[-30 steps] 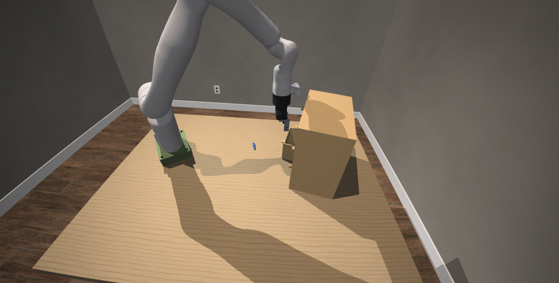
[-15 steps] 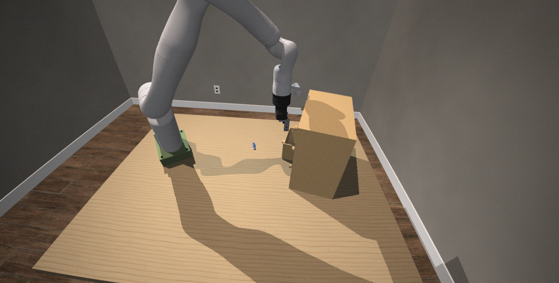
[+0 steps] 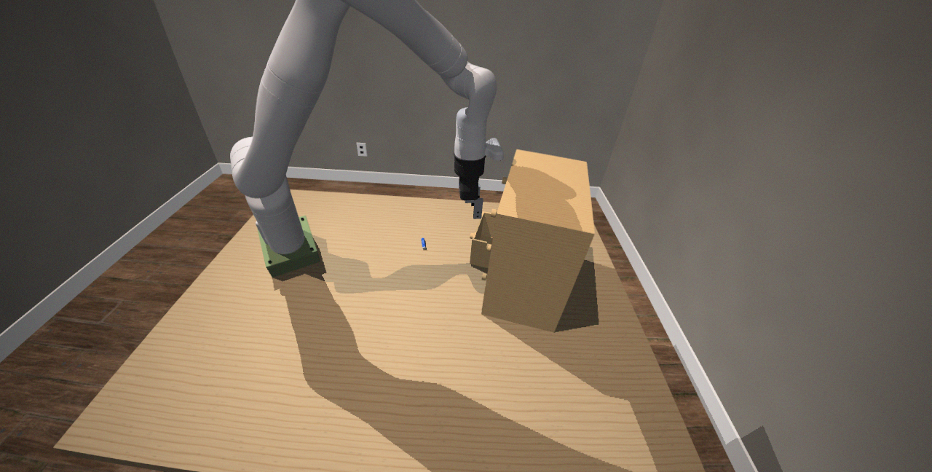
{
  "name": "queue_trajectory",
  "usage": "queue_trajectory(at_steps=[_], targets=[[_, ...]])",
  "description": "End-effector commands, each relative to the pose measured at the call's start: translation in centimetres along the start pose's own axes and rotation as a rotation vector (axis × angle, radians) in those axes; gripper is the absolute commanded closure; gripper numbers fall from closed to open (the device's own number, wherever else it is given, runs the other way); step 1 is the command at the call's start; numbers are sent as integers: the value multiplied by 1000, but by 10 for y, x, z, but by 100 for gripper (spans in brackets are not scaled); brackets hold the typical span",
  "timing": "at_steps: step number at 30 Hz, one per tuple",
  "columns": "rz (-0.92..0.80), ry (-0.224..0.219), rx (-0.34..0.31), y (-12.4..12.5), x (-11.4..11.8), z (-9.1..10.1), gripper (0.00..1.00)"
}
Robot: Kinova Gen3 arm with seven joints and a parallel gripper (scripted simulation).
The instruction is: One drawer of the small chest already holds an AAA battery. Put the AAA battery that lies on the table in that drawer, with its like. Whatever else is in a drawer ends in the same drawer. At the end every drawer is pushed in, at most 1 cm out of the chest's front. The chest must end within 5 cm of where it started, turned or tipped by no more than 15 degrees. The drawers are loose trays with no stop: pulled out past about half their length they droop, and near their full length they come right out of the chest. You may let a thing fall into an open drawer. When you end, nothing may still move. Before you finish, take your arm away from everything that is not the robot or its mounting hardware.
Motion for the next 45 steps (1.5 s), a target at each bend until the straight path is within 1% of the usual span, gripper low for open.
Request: queue_trajectory(at_steps=[1, 34, 40, 45], targets=[[0, 1, 2, 0, 0, 1, 0], [-1, 1, 2, 0, 0, 1, 0], [-10, 0, 1, -2, -1, 4, 0], [-37, -2, -1, -9, -4, 12, 0]])
Point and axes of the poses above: the point where the finger pads meet when closed, its own z axis back along the fingers, its own x axis across the jaws, y = z × x, the point moved 5 cm from there along z, back along the fingers, and after that the axes turned 4 degrees about -z, right-handed, at the moved point
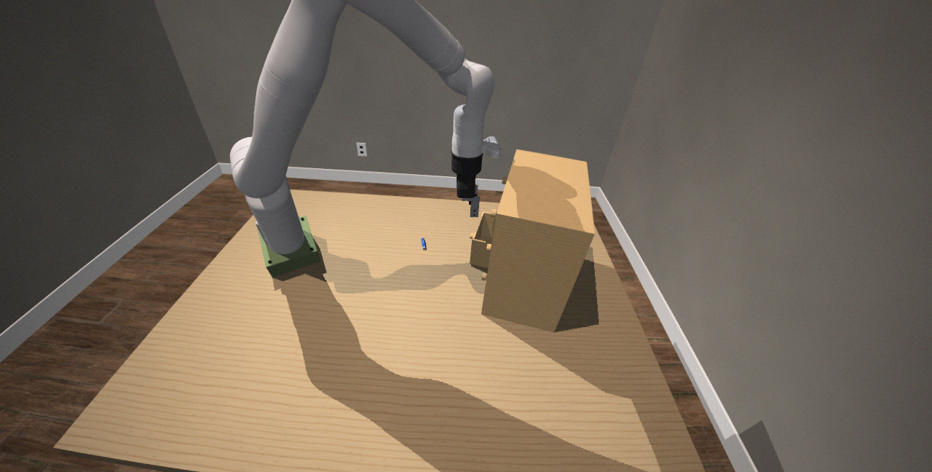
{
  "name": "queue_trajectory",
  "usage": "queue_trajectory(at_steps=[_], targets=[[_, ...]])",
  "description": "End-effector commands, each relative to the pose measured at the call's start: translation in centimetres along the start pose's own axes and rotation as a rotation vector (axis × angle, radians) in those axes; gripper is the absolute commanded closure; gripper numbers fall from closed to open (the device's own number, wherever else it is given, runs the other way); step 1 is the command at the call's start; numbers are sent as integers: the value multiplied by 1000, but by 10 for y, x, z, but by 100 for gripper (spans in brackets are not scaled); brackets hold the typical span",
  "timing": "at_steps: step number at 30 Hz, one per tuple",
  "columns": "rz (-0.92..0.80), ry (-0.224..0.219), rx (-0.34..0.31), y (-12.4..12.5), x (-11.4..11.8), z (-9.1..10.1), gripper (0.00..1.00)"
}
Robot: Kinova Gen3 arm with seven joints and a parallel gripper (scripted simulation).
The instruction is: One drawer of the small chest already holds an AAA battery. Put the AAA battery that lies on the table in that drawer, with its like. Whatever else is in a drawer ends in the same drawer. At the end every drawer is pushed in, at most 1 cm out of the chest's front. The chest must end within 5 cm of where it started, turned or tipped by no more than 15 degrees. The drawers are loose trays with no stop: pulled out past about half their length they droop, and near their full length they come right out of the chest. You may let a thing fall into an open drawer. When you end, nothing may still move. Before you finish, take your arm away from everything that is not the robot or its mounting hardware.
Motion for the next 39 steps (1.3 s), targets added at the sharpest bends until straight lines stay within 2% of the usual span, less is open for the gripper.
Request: queue_trajectory(at_steps=[1, 10, 12, 26, 39], targets=[[-8, 4, 6, -4, -4, 8, 0], [-103, -3, -2, -30, -11, 36, 0], [-103, -3, -2, -30, -11, 36, 0], [-260, -13, -14, -72, -23, 82, 0], [-308, -16, -18, -85, -26, 97, 0]])
Point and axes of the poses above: the point where the finger pads meet when closed, its own z axis back along the fingers, its own x axis across the jaws, y = z × x, the point moved 5 cm from there along z, back along the fingers, and after that the axes turned 4 degrees about -z, right-handed, at the moved point
